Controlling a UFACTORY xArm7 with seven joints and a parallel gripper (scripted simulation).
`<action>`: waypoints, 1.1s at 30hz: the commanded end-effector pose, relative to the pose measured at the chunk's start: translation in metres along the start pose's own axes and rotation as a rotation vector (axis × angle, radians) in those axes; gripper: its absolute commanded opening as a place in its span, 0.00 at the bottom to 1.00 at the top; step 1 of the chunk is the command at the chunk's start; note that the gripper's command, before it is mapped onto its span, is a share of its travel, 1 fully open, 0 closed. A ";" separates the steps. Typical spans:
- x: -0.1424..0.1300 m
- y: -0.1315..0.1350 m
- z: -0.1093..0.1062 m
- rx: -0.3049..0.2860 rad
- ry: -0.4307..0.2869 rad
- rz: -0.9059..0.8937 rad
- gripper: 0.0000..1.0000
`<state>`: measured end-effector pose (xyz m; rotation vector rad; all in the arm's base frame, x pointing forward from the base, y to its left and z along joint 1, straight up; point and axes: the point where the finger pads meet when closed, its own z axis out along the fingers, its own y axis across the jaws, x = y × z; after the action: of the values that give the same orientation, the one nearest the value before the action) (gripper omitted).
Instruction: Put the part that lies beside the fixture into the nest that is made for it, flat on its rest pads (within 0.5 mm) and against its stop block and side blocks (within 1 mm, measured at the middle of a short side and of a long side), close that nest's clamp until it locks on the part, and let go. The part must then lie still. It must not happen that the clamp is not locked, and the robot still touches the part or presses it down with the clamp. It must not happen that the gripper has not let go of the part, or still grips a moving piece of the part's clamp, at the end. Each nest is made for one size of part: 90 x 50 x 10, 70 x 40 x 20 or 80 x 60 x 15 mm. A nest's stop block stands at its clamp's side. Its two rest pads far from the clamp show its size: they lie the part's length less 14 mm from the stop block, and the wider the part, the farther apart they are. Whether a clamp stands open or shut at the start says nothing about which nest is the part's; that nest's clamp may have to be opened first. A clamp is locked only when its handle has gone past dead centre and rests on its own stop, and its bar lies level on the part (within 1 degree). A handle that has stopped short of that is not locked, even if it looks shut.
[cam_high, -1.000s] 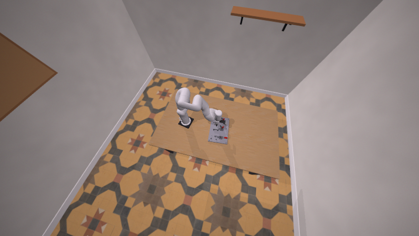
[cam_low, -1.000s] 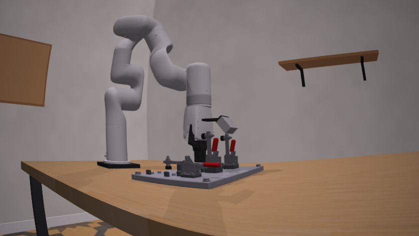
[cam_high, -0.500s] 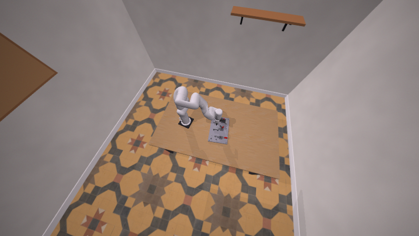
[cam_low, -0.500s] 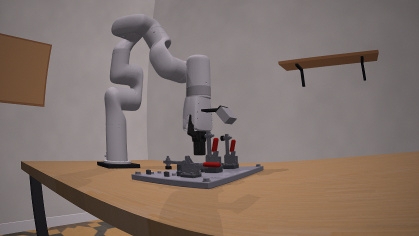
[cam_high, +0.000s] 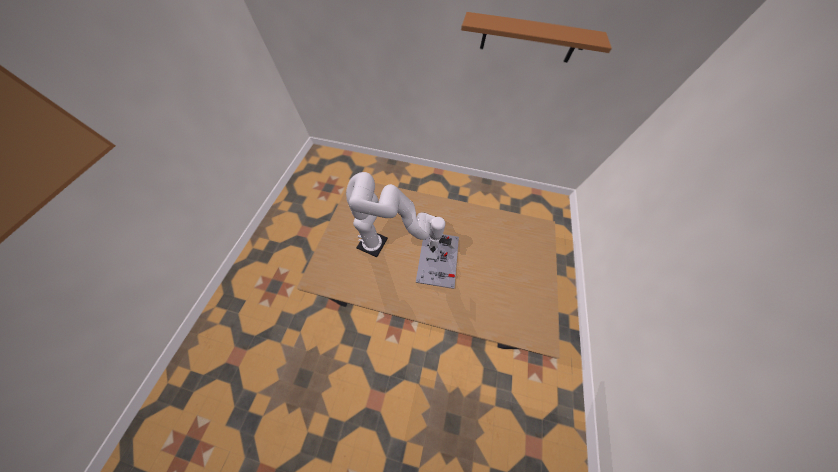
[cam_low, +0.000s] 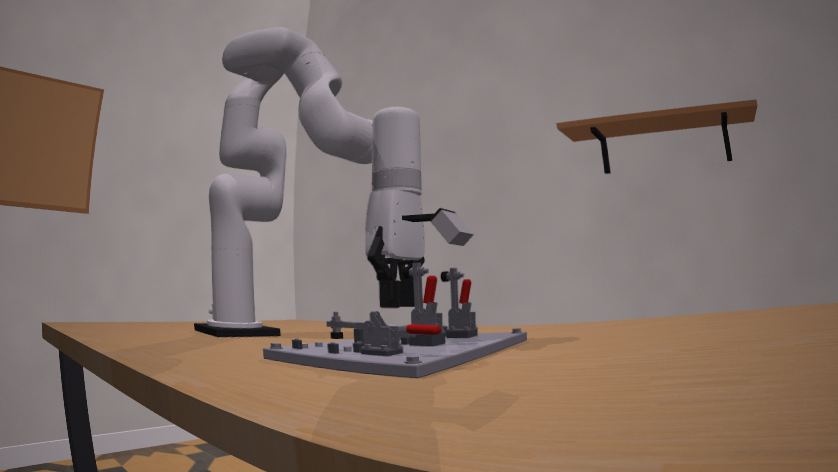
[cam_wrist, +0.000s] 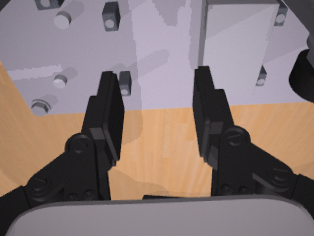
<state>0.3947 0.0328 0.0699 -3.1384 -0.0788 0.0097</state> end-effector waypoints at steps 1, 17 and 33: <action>0.002 0.000 -0.017 0.000 0.007 0.000 0.47; 0.001 0.000 -0.128 0.000 0.007 0.000 0.47; 0.015 0.009 -0.130 0.000 0.007 0.000 0.47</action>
<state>0.4041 0.0278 0.1979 -3.1386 -0.0794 0.0063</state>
